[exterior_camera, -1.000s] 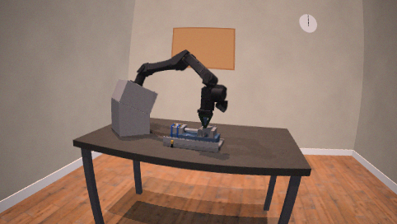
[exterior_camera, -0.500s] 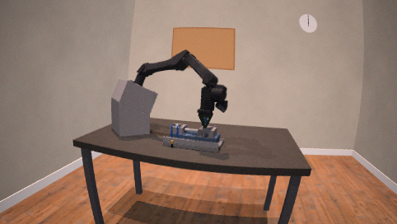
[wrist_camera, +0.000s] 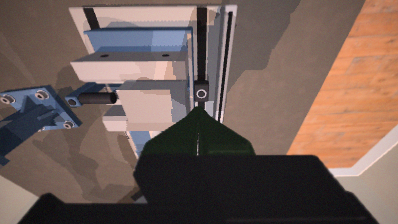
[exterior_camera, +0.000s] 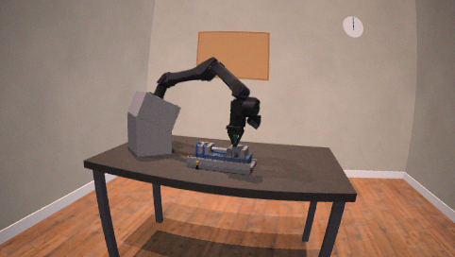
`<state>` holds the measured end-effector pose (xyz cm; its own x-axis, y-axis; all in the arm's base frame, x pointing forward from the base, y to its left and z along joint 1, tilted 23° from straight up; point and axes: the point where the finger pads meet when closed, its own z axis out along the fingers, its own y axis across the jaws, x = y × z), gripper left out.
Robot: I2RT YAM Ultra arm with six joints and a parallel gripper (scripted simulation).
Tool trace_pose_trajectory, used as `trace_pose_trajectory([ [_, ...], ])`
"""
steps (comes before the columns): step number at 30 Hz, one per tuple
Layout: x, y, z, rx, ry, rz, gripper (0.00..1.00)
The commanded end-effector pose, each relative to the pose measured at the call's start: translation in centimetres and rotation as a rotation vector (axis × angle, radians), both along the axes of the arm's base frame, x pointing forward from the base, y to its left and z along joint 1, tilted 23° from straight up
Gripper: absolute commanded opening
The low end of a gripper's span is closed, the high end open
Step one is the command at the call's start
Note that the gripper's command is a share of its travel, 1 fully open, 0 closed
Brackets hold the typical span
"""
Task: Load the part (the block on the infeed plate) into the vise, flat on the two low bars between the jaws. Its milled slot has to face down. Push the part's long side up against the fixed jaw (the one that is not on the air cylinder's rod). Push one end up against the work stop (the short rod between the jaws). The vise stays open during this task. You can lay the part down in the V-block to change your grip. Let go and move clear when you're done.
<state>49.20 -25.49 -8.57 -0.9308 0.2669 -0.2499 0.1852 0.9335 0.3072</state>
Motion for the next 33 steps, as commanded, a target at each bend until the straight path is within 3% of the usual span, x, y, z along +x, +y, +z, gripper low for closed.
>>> trace_pose_trajectory([
  [1,0.81,-0.94,1.18,-0.026,-0.033,-0.009,0.0],
  [7,0.39,-0.61,0.53,-0.011,-0.011,-0.009,0.0],
  [33,0.68,-0.92,0.83,-0.013,-0.014,-0.011,0.0],
])
